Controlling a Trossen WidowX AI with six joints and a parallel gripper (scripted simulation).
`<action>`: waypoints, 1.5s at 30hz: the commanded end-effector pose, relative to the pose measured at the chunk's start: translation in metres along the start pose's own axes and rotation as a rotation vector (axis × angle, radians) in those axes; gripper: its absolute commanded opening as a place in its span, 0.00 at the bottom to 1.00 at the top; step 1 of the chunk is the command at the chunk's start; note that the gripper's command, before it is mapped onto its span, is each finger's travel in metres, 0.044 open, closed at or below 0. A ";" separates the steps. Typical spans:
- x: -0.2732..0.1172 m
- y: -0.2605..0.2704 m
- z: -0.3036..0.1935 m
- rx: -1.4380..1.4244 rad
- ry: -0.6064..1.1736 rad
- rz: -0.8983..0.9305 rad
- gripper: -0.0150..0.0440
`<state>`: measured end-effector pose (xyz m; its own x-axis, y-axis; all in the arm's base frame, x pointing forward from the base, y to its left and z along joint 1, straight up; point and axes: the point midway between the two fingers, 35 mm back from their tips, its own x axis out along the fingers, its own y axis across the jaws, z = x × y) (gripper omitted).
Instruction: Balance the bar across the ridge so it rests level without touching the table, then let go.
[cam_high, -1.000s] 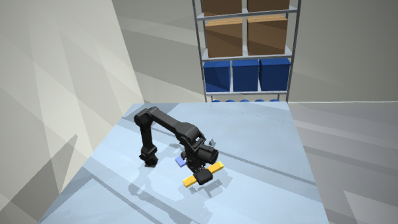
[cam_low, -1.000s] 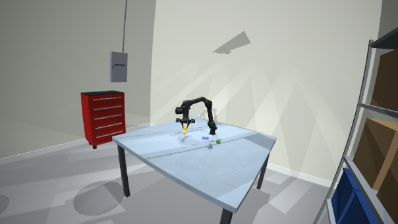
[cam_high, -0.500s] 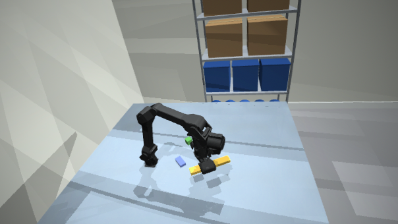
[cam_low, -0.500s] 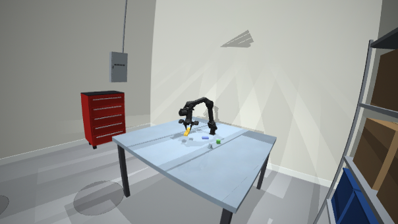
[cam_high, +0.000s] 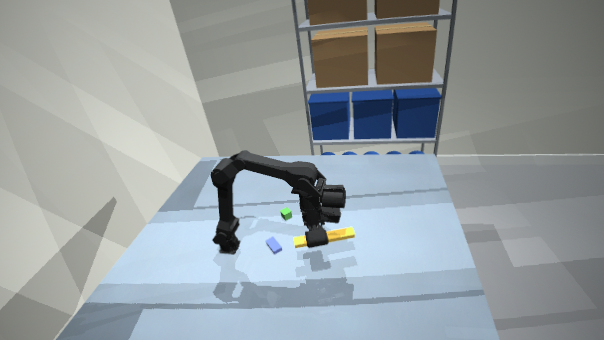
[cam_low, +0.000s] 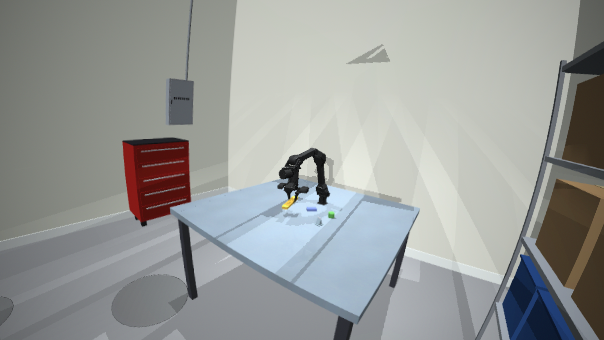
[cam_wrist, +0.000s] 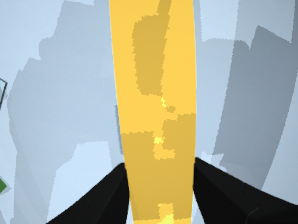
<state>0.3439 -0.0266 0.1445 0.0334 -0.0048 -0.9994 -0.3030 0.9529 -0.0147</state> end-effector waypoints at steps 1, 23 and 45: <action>0.000 0.016 0.005 0.056 0.001 0.004 0.25; -0.001 0.101 0.022 0.311 0.001 0.012 0.25; -0.003 0.186 0.021 0.543 0.005 0.019 0.25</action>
<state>0.3129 0.1455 0.1453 0.0302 0.0117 -0.9995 0.1958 0.9805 0.0174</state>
